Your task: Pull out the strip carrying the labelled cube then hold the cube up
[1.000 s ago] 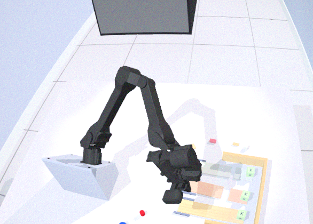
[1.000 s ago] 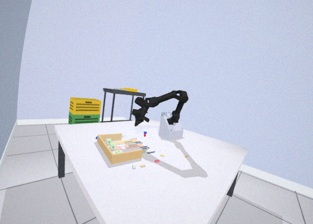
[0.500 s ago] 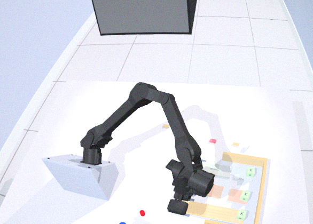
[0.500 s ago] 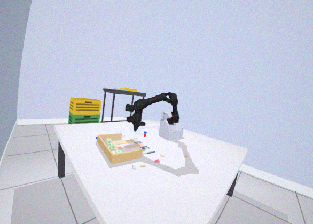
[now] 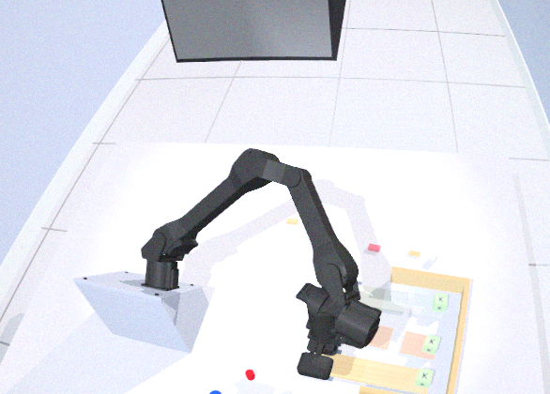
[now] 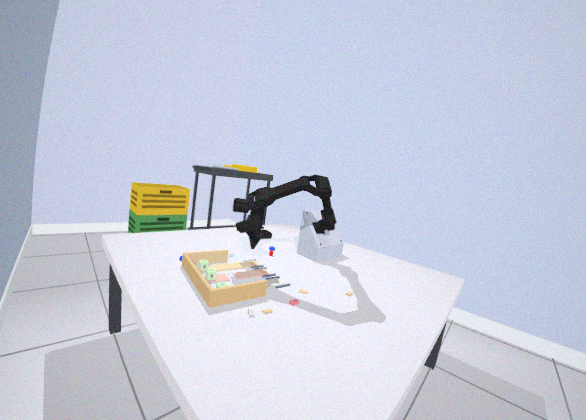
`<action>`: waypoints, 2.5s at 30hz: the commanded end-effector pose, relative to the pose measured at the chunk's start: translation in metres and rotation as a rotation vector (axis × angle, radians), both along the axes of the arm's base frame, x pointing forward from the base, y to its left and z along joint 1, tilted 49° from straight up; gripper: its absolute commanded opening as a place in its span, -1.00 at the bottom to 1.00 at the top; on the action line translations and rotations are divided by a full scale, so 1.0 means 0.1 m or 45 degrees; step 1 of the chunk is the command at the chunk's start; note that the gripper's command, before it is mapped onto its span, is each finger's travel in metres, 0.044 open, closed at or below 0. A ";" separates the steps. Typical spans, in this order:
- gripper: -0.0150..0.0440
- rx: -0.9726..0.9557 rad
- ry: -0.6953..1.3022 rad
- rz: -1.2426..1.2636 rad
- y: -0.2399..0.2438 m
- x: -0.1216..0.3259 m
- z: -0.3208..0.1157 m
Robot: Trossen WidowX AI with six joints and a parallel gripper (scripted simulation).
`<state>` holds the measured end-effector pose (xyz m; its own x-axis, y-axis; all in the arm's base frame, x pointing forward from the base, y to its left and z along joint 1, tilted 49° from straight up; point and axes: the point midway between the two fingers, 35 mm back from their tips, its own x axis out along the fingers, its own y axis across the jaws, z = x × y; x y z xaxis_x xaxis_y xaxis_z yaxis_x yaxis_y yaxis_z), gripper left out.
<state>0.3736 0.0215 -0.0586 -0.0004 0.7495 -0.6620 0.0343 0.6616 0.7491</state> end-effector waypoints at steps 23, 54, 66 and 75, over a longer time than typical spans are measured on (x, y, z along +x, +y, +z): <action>-0.49 0.002 0.014 0.003 0.36 -0.01 -0.30; -0.49 0.006 0.015 0.003 0.50 -0.03 -0.40; -0.49 0.006 0.015 0.003 0.51 -0.03 -0.40; -0.49 0.007 0.015 0.003 0.52 -0.03 -0.41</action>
<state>0.3713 0.0709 -0.0988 -0.0086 0.7503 -0.6610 0.0379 0.6608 0.7496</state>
